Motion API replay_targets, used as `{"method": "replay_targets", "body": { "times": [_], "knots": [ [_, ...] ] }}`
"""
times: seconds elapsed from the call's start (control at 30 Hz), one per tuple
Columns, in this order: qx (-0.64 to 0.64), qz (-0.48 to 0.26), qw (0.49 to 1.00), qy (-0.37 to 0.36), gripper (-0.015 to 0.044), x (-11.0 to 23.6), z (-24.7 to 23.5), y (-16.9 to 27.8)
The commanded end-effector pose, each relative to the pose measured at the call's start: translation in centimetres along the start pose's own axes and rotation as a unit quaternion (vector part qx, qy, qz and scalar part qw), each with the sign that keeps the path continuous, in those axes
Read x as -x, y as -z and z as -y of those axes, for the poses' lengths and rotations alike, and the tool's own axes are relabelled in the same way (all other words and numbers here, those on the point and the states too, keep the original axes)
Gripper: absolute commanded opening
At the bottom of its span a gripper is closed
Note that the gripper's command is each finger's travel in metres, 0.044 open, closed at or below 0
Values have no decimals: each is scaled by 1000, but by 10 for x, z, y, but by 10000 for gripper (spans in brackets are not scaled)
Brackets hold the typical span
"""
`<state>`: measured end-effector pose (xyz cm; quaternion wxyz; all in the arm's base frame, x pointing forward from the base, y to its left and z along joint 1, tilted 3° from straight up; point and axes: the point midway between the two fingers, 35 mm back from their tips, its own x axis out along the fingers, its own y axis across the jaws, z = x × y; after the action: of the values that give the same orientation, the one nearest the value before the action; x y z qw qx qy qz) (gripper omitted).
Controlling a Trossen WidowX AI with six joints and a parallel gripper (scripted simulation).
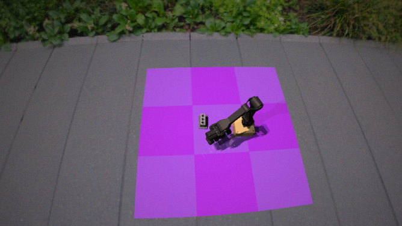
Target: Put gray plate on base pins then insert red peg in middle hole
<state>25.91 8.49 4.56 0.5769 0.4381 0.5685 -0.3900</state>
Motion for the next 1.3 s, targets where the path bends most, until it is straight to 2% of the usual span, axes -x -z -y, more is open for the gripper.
{"method": "replay_targets", "body": {
  "times": [0.0, 0.33, 0.37, 1.27],
  "knots": [
    [0, 2, 1000, -1, 0, 12, -2, -1],
    [0, 2, 1000, -1, 0, 44, -4, -1],
    [-2, 0, 1000, 0, 0, 35, -3, 0],
    [-5, 5, 1000, -4, 0, 38, -22, -71]
  ]
}}
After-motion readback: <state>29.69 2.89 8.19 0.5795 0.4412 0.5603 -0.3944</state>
